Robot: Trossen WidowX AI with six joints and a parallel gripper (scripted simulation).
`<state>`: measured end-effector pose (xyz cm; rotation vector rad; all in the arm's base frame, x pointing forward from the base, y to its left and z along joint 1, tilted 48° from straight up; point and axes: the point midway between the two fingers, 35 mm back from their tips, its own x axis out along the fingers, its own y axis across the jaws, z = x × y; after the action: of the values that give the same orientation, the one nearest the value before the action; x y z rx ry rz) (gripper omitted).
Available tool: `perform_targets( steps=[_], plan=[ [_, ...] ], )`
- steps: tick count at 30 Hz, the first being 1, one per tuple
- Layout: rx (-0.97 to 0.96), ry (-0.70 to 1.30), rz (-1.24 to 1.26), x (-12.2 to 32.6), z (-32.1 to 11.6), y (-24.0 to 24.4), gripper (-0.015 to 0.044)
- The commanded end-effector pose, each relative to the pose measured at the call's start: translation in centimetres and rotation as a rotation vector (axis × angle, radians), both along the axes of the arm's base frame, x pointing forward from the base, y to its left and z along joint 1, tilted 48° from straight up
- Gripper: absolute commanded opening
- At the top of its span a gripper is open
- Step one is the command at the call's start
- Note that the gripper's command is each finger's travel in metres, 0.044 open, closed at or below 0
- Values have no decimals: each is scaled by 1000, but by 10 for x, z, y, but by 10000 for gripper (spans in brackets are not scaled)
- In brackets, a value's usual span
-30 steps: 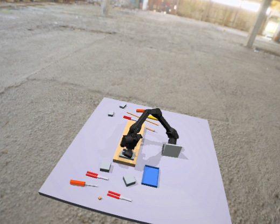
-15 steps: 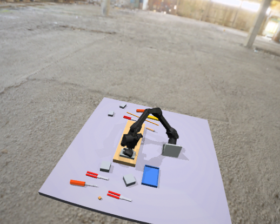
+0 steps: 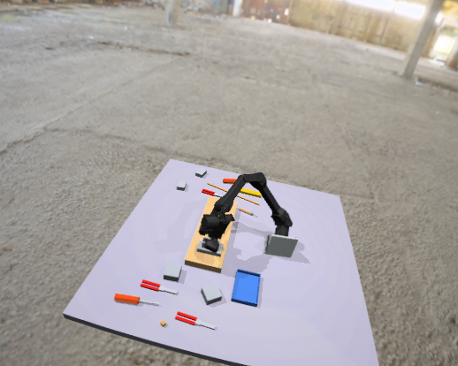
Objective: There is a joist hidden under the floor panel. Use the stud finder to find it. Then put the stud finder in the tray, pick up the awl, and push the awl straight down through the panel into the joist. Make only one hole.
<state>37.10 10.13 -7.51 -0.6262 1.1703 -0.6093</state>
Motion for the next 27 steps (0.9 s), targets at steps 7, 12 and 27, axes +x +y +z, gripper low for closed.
perform_targets(
  steps=[7,12,27],
  plan=[
    [-7,-1,-1,-2,15,-16,0],
    [-7,-1,-1,-3,22,-22,0],
    [-9,-1,-1,-6,42,-41,0]
  ],
)
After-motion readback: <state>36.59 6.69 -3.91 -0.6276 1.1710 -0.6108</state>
